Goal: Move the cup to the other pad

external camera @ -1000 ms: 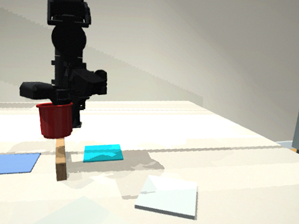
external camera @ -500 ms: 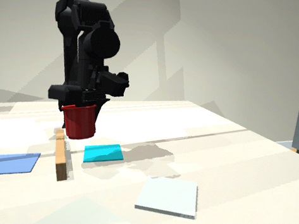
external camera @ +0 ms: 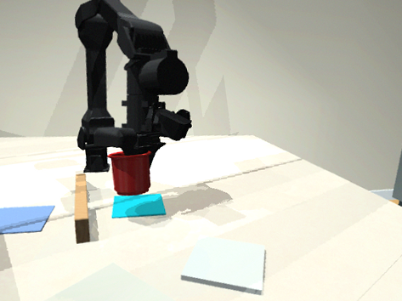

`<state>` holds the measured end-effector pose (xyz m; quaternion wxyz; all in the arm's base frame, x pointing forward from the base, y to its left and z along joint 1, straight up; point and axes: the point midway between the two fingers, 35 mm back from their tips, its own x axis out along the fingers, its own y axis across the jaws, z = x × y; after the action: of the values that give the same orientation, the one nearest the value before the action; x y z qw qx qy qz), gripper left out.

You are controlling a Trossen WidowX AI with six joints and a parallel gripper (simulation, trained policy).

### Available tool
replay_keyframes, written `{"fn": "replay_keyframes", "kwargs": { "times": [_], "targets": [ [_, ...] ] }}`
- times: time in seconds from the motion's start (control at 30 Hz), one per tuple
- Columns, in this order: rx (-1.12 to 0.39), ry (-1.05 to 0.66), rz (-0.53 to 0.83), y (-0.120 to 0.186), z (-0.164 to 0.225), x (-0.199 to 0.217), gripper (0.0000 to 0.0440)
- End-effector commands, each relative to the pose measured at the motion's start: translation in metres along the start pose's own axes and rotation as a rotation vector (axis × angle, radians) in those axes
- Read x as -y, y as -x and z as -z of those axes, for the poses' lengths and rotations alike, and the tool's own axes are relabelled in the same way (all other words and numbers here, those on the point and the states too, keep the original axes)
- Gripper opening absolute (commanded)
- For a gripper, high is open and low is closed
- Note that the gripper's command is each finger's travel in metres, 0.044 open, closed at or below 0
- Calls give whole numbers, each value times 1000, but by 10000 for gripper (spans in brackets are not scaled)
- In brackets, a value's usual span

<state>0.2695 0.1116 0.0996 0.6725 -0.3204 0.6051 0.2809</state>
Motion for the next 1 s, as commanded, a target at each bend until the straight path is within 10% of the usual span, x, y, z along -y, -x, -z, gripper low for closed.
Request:
{"fn": "replay_keyframes", "kwargs": {
  "times": [0.0, 0.5, 0.97],
  "targets": [
    [4, -4, 6, -5, 1, -6, 0],
    [-1, -11, 11, -33, 13, -26, 27],
    [121, -31, 13, -17, 5, -26, 174]
  ]
}}
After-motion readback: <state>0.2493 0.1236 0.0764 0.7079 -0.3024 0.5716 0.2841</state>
